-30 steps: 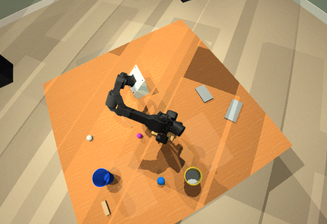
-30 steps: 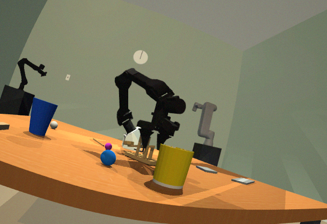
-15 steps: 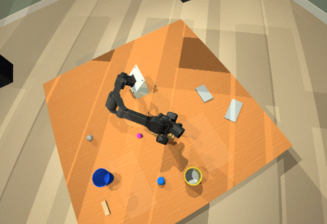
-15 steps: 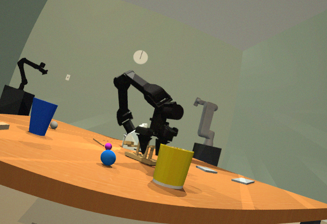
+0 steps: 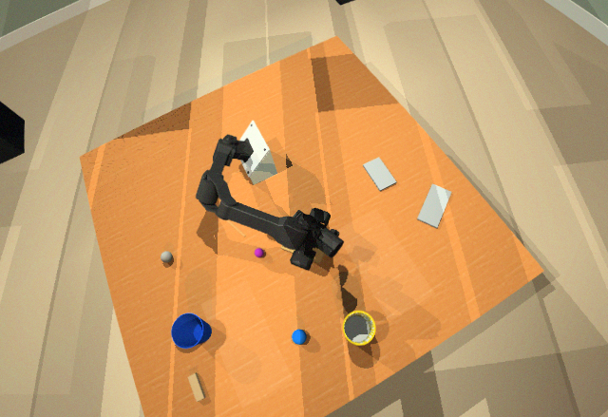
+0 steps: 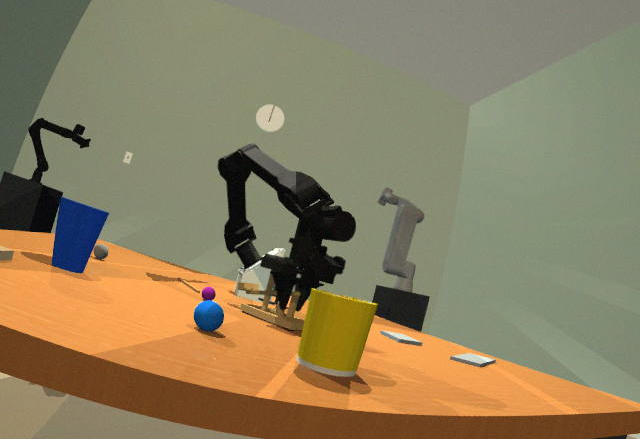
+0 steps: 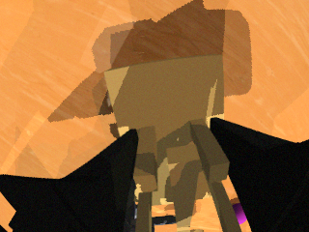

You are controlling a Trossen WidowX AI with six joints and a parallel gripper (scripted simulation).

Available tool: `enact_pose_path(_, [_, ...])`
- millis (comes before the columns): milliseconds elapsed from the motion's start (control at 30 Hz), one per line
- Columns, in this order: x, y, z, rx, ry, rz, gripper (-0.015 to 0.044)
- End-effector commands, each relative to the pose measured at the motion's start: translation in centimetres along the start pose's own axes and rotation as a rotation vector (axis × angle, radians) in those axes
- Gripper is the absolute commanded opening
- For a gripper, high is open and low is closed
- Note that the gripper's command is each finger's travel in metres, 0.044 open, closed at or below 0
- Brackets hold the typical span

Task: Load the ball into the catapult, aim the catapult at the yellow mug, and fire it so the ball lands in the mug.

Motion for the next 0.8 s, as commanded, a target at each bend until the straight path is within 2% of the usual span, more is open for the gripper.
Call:
enact_pose_path(0, [0.0, 0.0, 0.0, -0.002, -0.001, 0.001, 0.0105])
enact_pose_path(67, [0.0, 0.0, 0.0, -0.002, -0.001, 0.001, 0.0092])
enact_pose_path(100, [0.0, 0.3, 0.0, -0.002, -0.001, 0.0, 0.0065])
enact_pose_path(200, [-0.1, 3.9, 0.0, -0.002, 0.0, -0.001, 0.0])
enact_pose_path(267, [0.0, 5.0, 0.0, -0.002, 0.0, -0.001, 0.0])
enact_pose_path(433, [0.0, 5.0, 0.0, -0.002, -0.022, -0.001, 0.0])
enact_pose_path(767, [-0.1, 4.8, -0.1, 0.0, -0.349, 0.001, 0.0])
Point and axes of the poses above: the point midway between the two fingers, 35 mm back from their tips, its own y axis back along the fingers, its own z axis across the jaws, x = y × z, the point moved 7 cm from there along y, back along the fingers, and after that the axes turned 11 degrees about -y, right-handed, at the moved point
